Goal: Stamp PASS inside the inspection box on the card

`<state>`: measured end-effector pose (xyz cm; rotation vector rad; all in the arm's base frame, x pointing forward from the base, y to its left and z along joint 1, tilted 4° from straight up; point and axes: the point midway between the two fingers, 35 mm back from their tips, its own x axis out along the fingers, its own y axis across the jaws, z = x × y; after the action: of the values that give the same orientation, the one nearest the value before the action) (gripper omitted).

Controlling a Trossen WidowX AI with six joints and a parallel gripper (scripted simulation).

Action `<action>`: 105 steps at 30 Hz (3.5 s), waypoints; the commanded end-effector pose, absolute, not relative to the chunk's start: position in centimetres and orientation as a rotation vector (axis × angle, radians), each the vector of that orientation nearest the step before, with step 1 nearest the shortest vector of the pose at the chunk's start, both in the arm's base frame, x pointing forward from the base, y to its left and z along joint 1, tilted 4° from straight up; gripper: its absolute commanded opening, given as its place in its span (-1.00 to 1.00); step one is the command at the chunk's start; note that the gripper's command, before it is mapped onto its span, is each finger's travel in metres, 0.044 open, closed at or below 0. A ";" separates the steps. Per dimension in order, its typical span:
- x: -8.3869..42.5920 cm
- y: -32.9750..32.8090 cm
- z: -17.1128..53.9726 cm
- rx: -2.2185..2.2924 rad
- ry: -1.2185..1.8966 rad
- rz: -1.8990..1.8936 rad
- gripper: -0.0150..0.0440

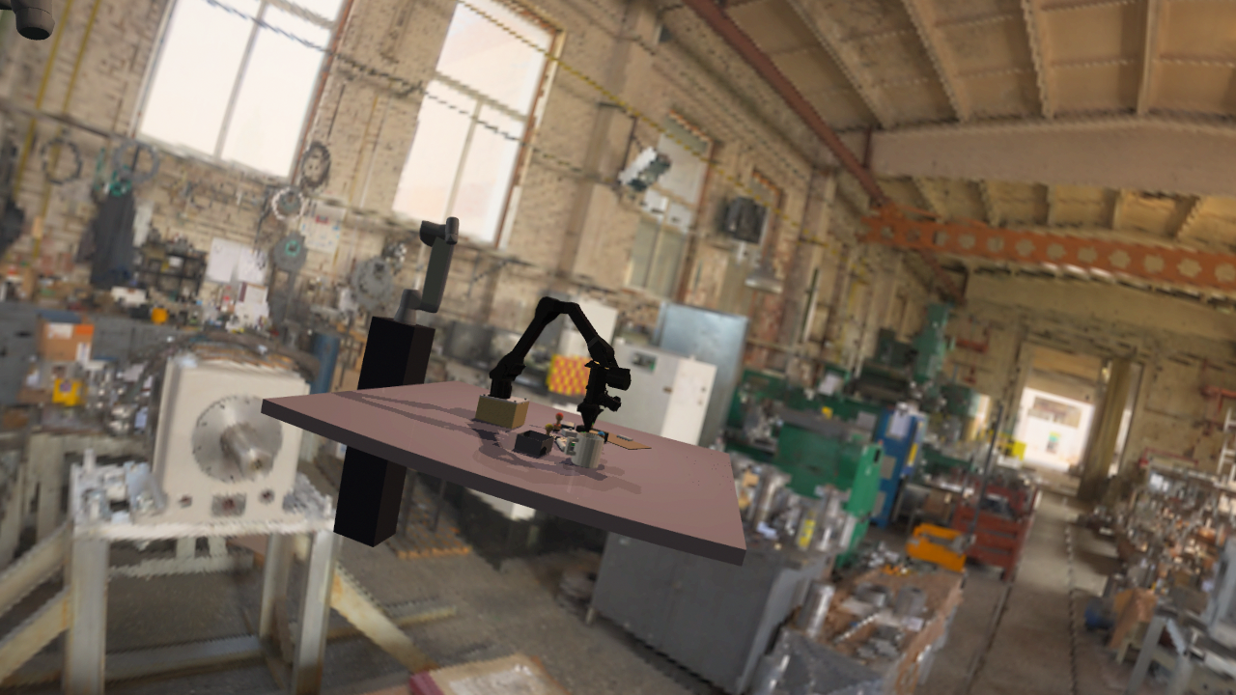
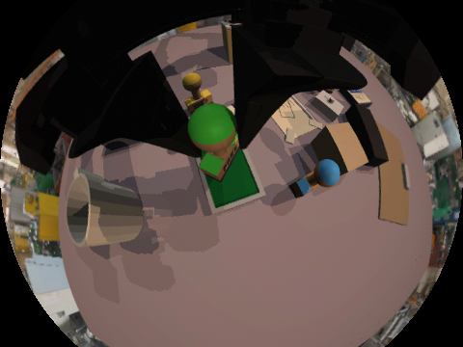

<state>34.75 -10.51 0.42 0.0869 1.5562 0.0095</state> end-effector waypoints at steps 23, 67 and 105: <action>34.6 -10.5 -1.4 0.087 1.556 0.013 -0.49; 34.5 -10.5 -2.2 0.090 1.556 0.010 -0.49; 34.5 -10.5 -2.4 0.090 1.556 0.010 -0.49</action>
<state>34.44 -10.47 -2.18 0.0885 1.5574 0.0086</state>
